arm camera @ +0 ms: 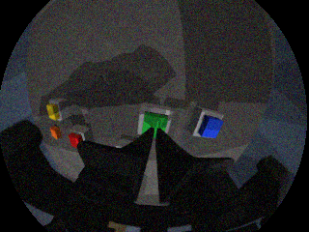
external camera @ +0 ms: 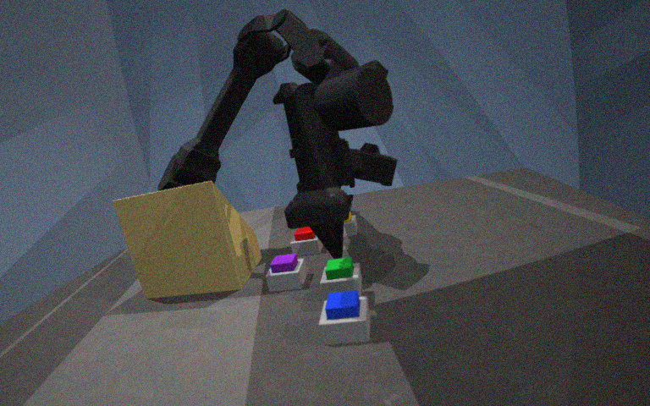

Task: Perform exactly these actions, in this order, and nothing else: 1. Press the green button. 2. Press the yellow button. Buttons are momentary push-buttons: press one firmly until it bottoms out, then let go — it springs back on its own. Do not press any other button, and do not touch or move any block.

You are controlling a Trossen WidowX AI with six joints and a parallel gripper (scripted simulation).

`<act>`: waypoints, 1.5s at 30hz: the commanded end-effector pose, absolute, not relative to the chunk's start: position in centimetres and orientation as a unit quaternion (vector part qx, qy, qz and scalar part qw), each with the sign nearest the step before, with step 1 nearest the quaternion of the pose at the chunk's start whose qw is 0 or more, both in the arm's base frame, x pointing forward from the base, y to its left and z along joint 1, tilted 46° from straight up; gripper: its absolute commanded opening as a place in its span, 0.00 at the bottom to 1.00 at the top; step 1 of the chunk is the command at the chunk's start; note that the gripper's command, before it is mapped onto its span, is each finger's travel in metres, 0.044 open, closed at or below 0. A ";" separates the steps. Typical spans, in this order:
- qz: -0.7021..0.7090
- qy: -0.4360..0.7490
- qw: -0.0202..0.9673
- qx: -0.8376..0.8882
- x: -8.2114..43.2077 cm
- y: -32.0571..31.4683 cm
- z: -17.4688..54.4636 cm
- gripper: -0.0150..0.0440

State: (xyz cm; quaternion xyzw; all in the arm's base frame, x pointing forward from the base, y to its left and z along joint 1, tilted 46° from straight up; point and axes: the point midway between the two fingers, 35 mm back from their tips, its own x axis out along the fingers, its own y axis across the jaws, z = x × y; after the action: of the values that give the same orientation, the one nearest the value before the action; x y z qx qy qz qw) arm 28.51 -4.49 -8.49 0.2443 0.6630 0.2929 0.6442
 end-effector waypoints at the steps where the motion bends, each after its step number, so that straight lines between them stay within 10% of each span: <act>1: 0.292 0.664 0.642 0.248 28.4 -3.9 -9.0 0.29; 45: 0.291 0.665 0.642 0.247 28.8 -9.9 -3.0 0.29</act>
State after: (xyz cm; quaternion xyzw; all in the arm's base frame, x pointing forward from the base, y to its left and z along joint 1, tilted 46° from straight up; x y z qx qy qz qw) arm 28.83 -9.01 -4.18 0.2508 0.6635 0.2874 0.6436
